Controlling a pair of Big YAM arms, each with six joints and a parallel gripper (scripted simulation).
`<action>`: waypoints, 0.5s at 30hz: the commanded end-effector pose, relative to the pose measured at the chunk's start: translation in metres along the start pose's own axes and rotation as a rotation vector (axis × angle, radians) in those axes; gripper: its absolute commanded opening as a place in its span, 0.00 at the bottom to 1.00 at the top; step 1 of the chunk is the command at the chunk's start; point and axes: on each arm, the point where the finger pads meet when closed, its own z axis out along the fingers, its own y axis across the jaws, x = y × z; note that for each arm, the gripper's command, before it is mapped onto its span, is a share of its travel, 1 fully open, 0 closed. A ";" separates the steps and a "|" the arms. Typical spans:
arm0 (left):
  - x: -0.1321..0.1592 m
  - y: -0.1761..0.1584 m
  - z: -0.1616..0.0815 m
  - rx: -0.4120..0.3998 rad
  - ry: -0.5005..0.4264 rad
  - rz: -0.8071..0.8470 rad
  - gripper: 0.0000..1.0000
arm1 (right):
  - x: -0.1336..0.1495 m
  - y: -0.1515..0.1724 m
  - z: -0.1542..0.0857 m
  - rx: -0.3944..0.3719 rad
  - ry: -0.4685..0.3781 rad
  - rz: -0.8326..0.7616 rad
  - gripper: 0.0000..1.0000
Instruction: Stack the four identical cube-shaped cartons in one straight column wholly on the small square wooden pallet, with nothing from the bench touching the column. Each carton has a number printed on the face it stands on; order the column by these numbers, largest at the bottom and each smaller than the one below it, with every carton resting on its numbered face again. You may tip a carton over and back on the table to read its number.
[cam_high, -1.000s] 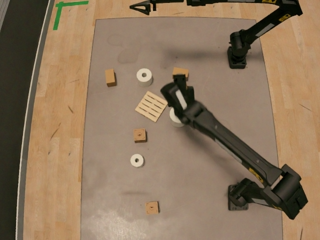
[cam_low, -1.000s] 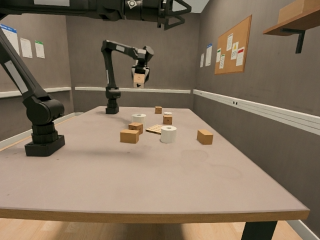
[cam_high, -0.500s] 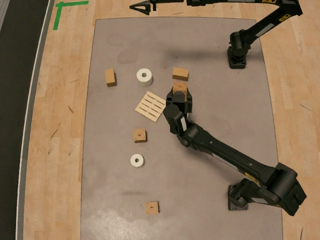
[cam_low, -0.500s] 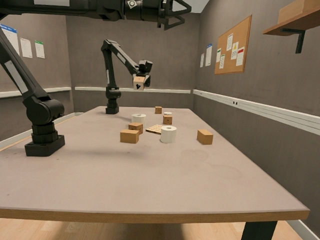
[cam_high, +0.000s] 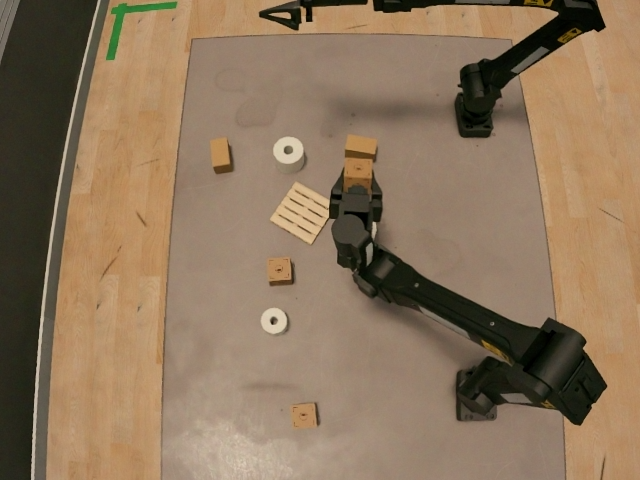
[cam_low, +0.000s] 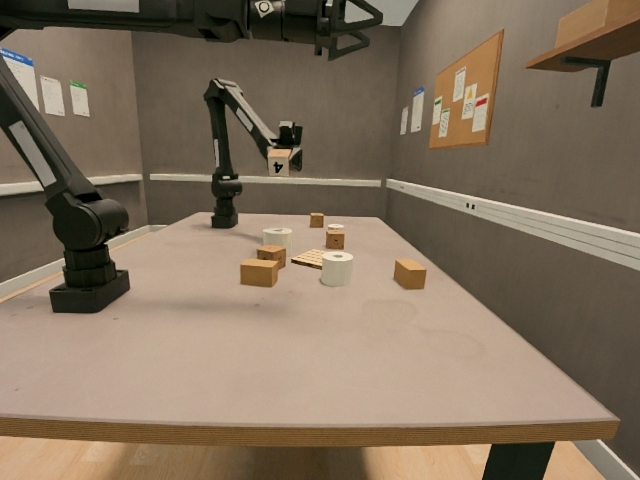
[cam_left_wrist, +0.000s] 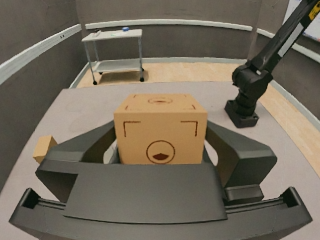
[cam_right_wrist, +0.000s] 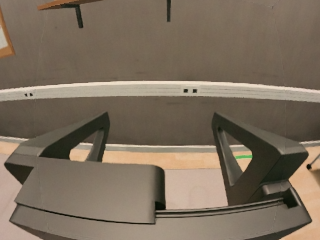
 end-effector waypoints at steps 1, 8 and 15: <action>-0.039 0.013 -0.004 -0.017 -0.050 0.049 0.50 | -0.028 0.000 -0.002 0.002 -0.046 -0.014 1.00; -0.036 0.014 -0.002 -0.016 -0.046 0.043 0.50 | -0.015 0.016 0.007 -0.030 -0.060 0.136 1.00; -0.019 0.006 0.000 -0.006 -0.025 0.016 0.50 | 0.059 0.068 0.011 -0.127 -0.043 0.465 1.00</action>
